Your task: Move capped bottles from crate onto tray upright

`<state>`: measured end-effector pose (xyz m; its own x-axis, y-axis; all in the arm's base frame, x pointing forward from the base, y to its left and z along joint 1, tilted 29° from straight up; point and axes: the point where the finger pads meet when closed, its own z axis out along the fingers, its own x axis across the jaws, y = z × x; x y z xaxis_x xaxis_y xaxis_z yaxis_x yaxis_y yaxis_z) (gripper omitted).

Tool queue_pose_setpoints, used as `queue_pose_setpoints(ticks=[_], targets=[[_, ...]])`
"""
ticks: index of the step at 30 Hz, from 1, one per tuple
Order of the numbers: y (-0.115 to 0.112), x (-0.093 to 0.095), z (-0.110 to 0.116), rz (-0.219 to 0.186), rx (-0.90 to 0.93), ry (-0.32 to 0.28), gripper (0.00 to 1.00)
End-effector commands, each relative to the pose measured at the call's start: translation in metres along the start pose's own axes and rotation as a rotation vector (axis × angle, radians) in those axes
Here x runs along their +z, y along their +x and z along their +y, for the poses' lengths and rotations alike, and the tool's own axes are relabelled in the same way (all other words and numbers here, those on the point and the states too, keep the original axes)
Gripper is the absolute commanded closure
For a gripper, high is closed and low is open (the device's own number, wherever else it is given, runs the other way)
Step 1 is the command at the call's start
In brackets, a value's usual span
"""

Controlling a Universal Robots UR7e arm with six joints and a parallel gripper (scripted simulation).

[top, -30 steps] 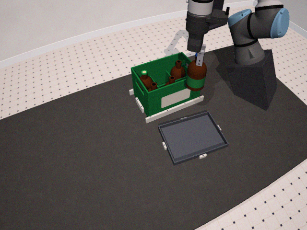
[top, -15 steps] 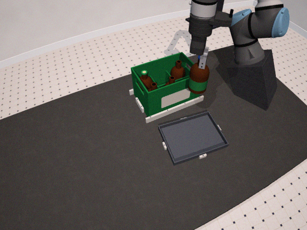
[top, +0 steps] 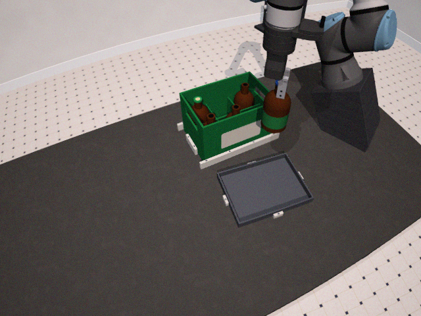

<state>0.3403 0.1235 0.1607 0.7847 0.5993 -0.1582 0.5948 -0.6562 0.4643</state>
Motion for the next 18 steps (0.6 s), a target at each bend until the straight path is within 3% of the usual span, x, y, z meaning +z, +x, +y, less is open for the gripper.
queue_pose_setpoints(ticks=[1,5,18], targets=[[0.012,-0.001,-0.008,0.002,0.003,-0.003,1.00],[0.007,0.000,-0.006,0.001,0.000,-0.001,1.00],[0.027,-0.001,-0.023,0.002,0.003,-0.003,1.00]])
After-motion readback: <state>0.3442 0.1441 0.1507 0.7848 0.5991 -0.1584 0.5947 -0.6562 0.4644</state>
